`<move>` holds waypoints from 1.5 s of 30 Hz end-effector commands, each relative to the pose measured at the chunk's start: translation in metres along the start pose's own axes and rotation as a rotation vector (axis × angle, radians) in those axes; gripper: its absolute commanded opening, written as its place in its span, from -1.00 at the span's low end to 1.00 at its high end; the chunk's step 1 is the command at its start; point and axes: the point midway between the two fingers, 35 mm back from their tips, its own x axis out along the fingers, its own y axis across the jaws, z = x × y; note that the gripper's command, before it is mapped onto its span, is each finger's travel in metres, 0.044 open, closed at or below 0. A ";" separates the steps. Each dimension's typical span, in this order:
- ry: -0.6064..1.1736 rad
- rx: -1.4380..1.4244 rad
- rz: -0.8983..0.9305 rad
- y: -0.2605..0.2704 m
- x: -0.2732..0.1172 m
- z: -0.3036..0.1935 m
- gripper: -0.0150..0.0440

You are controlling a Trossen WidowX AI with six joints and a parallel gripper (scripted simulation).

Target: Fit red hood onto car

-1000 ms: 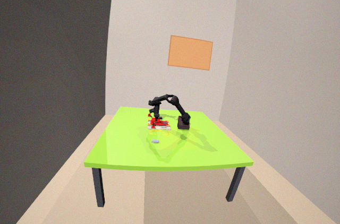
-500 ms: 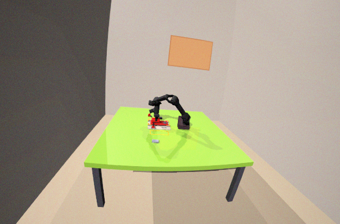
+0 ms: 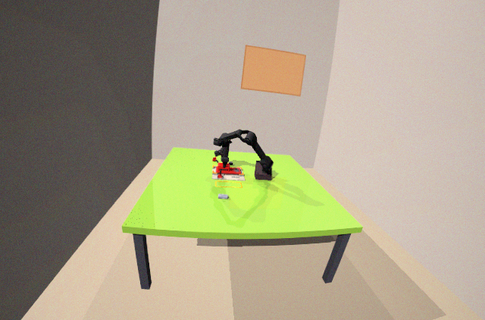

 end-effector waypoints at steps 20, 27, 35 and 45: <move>-0.007 -0.005 -0.003 0.001 0.000 0.000 -0.49; -0.007 -0.005 -0.003 0.001 0.002 0.000 -0.49; -0.007 -0.005 -0.003 0.001 0.006 0.000 -0.49; -0.007 -0.005 -0.003 0.001 0.007 0.000 -0.49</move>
